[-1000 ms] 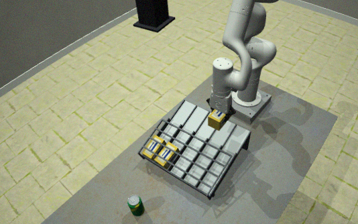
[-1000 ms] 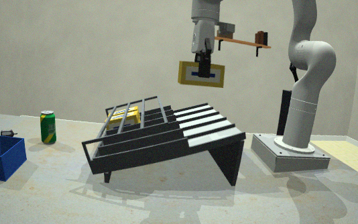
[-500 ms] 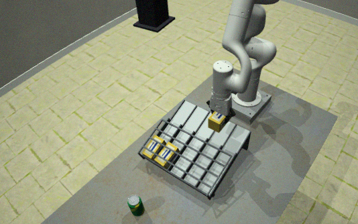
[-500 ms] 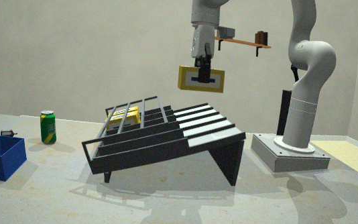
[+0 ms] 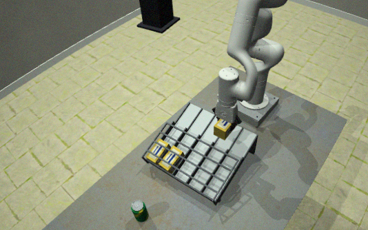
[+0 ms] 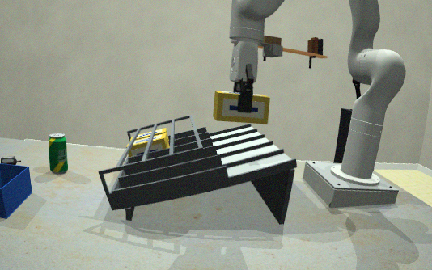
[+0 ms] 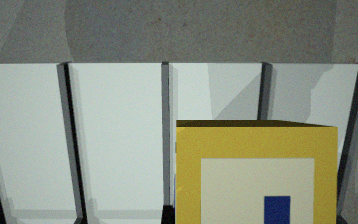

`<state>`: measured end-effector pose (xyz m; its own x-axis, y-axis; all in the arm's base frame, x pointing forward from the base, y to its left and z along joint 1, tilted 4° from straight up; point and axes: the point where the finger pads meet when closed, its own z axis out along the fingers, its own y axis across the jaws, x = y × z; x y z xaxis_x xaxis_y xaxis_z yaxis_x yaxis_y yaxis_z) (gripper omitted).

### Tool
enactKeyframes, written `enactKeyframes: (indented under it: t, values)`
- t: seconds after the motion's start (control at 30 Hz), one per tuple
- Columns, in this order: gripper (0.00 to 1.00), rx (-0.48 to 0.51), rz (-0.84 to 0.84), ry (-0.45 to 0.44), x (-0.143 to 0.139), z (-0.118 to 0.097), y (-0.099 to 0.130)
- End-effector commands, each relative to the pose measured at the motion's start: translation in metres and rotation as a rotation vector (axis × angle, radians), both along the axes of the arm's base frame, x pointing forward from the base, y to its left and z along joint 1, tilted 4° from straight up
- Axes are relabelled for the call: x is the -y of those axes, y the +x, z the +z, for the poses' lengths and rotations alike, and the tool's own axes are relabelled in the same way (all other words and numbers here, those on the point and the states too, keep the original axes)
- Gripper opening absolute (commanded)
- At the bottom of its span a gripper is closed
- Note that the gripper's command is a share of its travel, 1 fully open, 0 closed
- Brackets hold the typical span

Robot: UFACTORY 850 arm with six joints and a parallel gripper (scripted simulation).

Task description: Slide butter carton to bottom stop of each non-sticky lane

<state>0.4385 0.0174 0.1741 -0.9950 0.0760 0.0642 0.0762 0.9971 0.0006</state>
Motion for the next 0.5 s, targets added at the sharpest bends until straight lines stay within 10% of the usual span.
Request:
enactKeyframes:
  t: [0.0, 0.47]
  values:
    - [0.0, 0.002, 0.0, 0.0, 0.0, 0.0, 0.001]
    - [0.0, -0.096, 0.001, 0.008, -0.001, -0.01, 0.0]
